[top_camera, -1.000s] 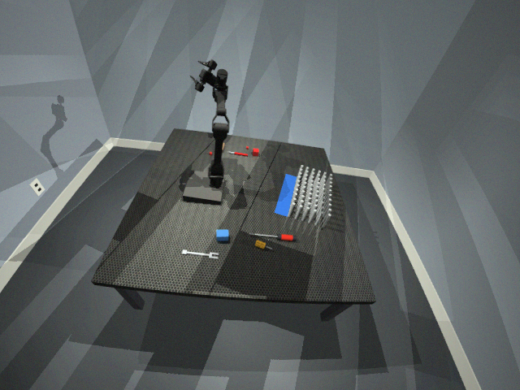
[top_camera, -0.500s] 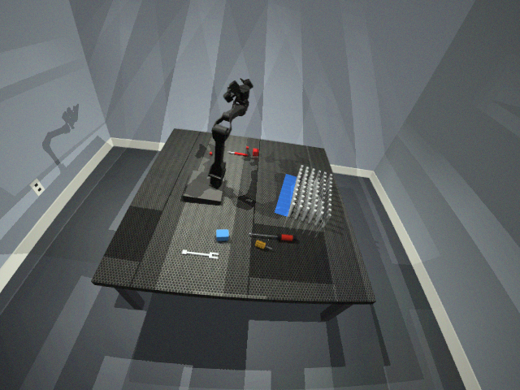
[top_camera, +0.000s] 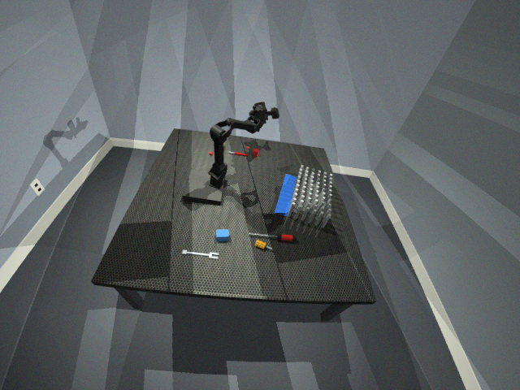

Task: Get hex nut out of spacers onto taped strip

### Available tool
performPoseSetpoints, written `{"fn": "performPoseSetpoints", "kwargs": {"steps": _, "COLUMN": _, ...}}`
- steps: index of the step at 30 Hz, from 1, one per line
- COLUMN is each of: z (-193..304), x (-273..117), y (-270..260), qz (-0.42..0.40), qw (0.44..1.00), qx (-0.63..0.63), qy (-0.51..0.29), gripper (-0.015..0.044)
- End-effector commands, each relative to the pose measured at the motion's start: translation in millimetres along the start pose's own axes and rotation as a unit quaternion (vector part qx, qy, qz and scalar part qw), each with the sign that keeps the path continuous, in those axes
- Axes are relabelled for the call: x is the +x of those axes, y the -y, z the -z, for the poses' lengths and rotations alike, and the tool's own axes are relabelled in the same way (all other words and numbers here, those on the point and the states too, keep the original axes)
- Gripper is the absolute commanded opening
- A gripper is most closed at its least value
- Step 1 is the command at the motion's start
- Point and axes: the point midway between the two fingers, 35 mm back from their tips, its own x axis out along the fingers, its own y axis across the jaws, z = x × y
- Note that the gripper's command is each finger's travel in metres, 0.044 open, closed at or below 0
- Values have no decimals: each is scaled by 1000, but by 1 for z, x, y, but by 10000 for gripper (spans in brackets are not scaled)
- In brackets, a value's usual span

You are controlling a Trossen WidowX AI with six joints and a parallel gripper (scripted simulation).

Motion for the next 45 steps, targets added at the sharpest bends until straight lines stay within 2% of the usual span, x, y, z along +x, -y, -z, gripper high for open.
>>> {"fn": "performPoseSetpoints", "kwargs": {"steps": 1, "z": 52, "x": -33, "y": 48, "qz": 97, "qw": 992, "qx": 22, "qy": -73, "gripper": 440}}
{"fn": "performPoseSetpoints", "kwargs": {"steps": 12, "z": 162, "x": -150, "y": 125, "qz": 311, "qw": 919, "qx": 72, "qy": -229, "gripper": 440}}
{"fn": "performPoseSetpoints", "kwargs": {"steps": 18, "z": 208, "x": -235, "y": 144, "qz": 426, "qw": 847, "qx": 97, "qy": -302, "gripper": 440}}
{"fn": "performPoseSetpoints", "kwargs": {"steps": 25, "z": 243, "x": -334, "y": 143, "qz": 543, "qw": 744, "qx": 121, "qy": -370, "gripper": 440}}
{"fn": "performPoseSetpoints", "kwargs": {"steps": 27, "z": 246, "x": -343, "y": 142, "qz": 552, "qw": 735, "qx": 123, "qy": -375, "gripper": 440}}
{"fn": "performPoseSetpoints", "kwargs": {"steps": 45, "z": 246, "x": -343, "y": 142, "qz": 552, "qw": 735, "qx": 123, "qy": -375, "gripper": 440}}
